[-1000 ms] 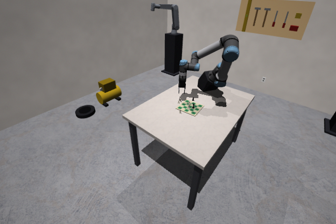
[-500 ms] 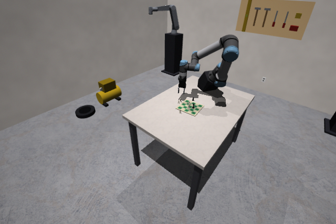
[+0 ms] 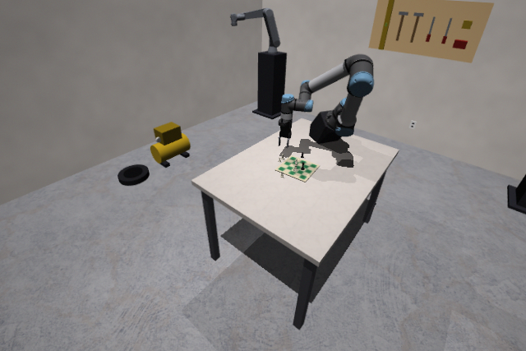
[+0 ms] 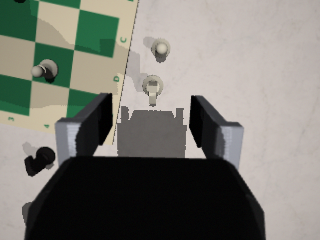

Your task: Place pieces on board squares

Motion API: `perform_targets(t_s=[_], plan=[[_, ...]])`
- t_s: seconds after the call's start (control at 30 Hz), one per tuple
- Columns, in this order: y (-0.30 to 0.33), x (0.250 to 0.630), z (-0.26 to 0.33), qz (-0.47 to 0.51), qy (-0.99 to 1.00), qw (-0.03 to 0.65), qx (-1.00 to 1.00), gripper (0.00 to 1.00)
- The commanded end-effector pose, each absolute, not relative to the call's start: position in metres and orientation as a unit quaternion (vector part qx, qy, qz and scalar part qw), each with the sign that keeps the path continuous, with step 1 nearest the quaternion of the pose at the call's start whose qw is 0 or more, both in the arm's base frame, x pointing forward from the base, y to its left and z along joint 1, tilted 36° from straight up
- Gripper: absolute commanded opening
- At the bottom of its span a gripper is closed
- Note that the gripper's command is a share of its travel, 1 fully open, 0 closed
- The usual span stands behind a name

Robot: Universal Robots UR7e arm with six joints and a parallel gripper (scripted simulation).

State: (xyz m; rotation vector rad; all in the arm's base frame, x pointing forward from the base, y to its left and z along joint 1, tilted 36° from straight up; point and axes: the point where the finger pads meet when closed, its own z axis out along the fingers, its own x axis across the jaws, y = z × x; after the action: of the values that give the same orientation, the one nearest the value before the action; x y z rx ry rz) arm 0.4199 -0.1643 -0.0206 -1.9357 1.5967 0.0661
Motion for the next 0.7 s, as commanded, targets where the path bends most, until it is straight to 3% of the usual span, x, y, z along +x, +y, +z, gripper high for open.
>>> perform_targets(t_s=[0.0,0.07,0.1,0.67], plan=[[-0.1649,0.42,-0.0204,0.025,0.606,0.31,-0.732,1.0],[-0.1649,0.42,-0.0204,0.025,0.606,0.31,-0.732,1.0],[-0.1649,0.42,-0.0204,0.025,0.606,0.31,-0.732,0.73],[-0.1649,0.42,-0.0204,0.025,0.606,0.31,-0.732,0.73]])
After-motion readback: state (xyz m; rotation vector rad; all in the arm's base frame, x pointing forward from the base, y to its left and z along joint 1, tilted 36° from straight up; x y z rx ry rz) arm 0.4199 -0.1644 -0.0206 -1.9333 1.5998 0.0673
